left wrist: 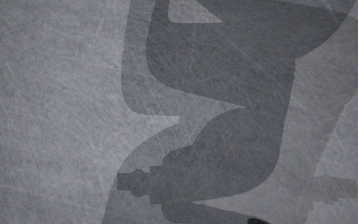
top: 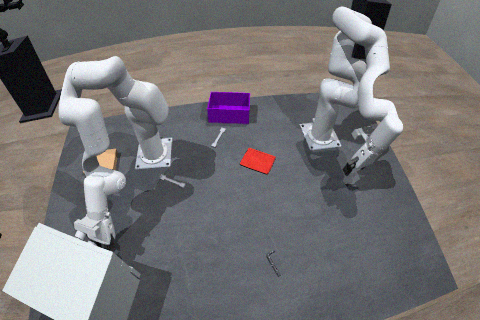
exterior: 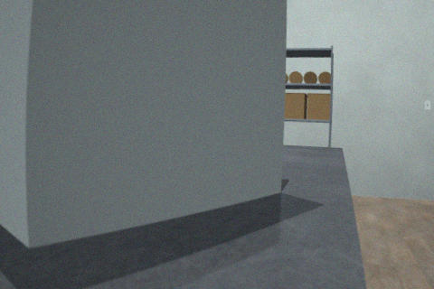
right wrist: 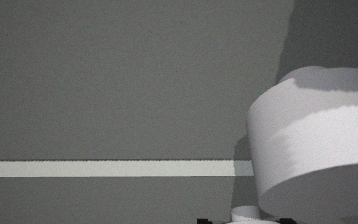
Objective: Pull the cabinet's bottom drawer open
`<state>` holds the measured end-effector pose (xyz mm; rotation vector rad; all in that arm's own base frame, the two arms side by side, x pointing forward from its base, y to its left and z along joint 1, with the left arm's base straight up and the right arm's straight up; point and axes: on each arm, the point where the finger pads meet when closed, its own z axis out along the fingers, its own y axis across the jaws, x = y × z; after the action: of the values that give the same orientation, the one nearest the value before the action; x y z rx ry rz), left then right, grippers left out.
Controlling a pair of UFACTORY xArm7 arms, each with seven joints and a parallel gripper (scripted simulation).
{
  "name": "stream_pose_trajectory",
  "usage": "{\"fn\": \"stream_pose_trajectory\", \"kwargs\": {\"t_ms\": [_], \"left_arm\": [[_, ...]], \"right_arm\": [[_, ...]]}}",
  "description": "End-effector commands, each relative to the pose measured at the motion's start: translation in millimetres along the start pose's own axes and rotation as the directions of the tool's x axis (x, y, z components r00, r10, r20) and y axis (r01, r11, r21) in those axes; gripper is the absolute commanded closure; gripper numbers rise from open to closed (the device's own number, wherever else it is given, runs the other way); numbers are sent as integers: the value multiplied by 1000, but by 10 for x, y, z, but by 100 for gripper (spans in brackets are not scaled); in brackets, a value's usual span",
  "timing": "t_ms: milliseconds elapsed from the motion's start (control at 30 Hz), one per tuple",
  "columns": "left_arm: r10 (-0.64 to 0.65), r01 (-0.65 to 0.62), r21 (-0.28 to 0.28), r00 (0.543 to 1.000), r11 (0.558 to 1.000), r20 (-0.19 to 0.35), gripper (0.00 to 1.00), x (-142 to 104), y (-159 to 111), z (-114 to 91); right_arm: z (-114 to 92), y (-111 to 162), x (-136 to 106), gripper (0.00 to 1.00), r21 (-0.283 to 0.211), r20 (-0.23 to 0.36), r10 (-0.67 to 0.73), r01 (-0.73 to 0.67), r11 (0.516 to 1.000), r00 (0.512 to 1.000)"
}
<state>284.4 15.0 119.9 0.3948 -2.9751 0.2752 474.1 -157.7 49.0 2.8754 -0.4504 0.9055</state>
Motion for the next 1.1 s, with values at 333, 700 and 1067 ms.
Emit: {"fn": "stream_pose_trajectory", "kwargs": {"t_ms": [333, 700, 1067], "left_arm": [[0, 0, 0, 1000, 1000, 3, 0, -9, -3, -10], [0, 0, 0, 1000, 1000, 3, 0, -9, -3, -10], [0, 0, 0, 1000, 1000, 3, 0, -9, -3, -10]], "right_arm": [[-5, 0, 20, 100, 0, -4, 0, 0, 1000, 1000], [-34, 0, -21, 100, 0, -4, 0, 0, 1000, 1000], [-201, 0, -264, 100, 0, -4, 0, 0, 1000, 1000]]}}
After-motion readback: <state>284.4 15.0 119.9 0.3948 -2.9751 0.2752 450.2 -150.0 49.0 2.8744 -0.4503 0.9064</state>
